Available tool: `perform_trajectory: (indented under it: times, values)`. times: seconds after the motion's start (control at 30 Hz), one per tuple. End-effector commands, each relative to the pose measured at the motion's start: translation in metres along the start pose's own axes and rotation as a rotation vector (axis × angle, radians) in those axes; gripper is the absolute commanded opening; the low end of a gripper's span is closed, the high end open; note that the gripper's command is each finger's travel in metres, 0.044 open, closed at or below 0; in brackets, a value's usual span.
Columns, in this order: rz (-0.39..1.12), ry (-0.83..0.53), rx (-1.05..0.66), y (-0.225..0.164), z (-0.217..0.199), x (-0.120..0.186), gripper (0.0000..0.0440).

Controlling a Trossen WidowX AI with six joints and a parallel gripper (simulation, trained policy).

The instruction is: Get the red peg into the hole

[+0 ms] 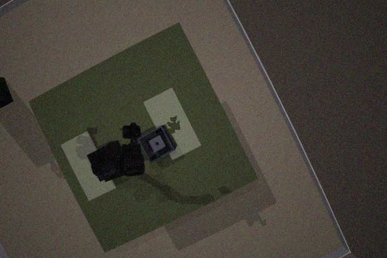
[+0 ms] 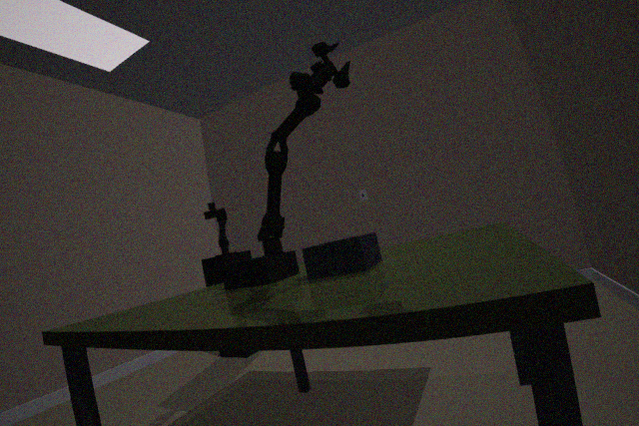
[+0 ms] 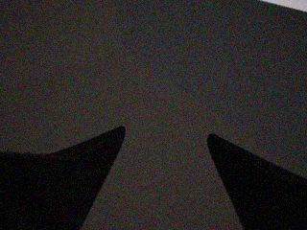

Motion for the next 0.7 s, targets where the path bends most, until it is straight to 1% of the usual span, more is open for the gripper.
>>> perform_trajectory:
  times: [0.0, 0.03, 0.07, 0.37, 0.67]
  values:
    - [0.027, -0.001, -0.012, -0.006, 0.001, 0.002, 0.0418]
    - [0.057, -0.001, -0.029, -0.012, 0.002, 0.003, 0.0434]
    - [0.086, 0.0, -0.05, -0.018, 0.004, 0.005, 0.044]
    - [0.333, 0.009, -0.241, -0.064, 0.022, 0.027, 0.044]
    - [0.583, 0.009, -0.43, -0.1, 0.048, 0.057, 0.044]
Point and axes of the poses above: the point midway between the two fingers, 35 mm back from their tips, its own x axis back along the fingers, its own z axis across the jaws, y = z × x, the point moved 4 cm from there along x, back along the fingers, and after that the axes turned 9 degrees about x, right-handed, at the moved point
